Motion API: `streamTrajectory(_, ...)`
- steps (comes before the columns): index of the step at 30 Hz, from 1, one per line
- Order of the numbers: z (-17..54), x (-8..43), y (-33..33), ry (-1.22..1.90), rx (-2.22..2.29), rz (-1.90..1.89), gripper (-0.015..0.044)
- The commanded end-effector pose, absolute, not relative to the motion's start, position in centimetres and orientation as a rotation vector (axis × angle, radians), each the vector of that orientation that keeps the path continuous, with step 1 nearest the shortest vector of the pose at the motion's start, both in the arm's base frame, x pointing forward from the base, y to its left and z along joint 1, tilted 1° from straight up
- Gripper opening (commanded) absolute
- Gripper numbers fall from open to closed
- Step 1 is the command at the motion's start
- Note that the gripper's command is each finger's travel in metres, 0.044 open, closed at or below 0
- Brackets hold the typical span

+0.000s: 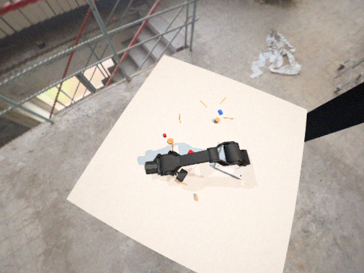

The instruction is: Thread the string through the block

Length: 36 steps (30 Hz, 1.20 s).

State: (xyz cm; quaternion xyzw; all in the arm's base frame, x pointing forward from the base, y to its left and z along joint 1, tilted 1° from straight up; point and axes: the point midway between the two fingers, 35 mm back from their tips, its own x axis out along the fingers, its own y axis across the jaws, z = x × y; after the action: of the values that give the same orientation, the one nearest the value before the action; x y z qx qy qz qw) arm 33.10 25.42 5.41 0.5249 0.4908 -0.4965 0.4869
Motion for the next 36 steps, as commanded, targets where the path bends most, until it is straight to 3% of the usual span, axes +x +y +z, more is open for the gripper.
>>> streamTrajectory(1, 5.6, 33.2, 26.1, 1.194, 1.286, -1.208, 0.0)
streamTrajectory(36, 5.8, 33.1, 30.2, 1.204, 1.296, -1.201, 0.0)
